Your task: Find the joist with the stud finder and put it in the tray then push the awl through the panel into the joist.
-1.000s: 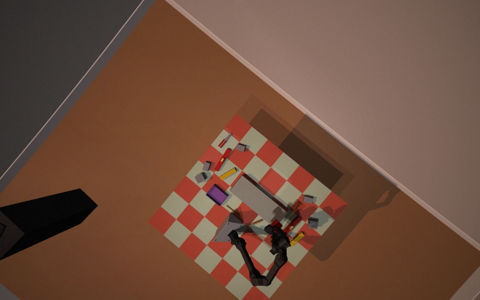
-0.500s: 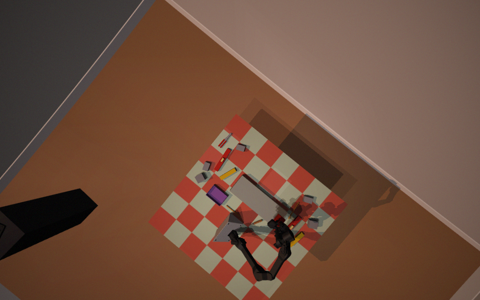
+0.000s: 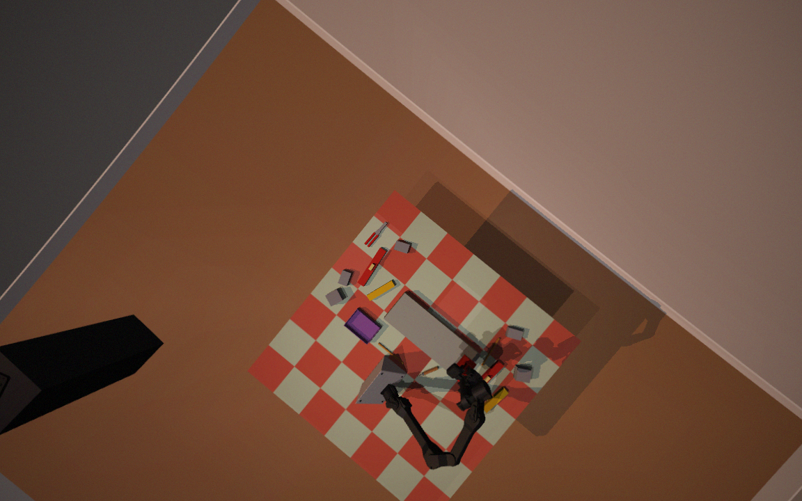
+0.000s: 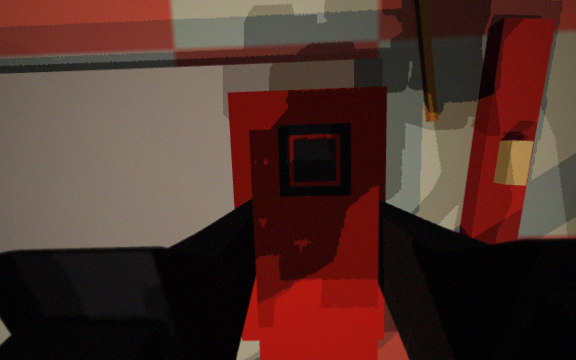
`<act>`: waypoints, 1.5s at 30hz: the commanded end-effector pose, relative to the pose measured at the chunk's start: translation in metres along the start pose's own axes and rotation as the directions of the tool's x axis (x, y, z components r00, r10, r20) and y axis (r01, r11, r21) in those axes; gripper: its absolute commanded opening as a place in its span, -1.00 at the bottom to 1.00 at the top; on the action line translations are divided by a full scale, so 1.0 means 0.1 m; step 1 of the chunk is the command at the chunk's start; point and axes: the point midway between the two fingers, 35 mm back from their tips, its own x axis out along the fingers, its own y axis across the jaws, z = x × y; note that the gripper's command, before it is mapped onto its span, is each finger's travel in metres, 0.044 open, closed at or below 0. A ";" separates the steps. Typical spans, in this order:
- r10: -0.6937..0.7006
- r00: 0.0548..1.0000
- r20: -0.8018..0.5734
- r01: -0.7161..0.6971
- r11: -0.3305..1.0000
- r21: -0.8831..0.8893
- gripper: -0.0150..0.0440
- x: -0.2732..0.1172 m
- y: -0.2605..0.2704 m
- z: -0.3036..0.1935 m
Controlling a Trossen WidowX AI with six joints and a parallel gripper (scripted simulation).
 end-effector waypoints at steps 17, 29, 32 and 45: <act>0.002 1.000 0.007 -0.002 1.000 0.000 -0.49 0.25 -0.01 -0.07; 0.000 1.000 0.007 0.000 1.000 0.000 -0.49 0.38 -0.01 -0.11; 0.000 1.000 0.007 0.000 1.000 0.000 -0.49 0.42 -0.01 -0.12; -0.002 1.000 0.008 0.002 1.000 0.000 -0.49 0.56 -0.01 -0.17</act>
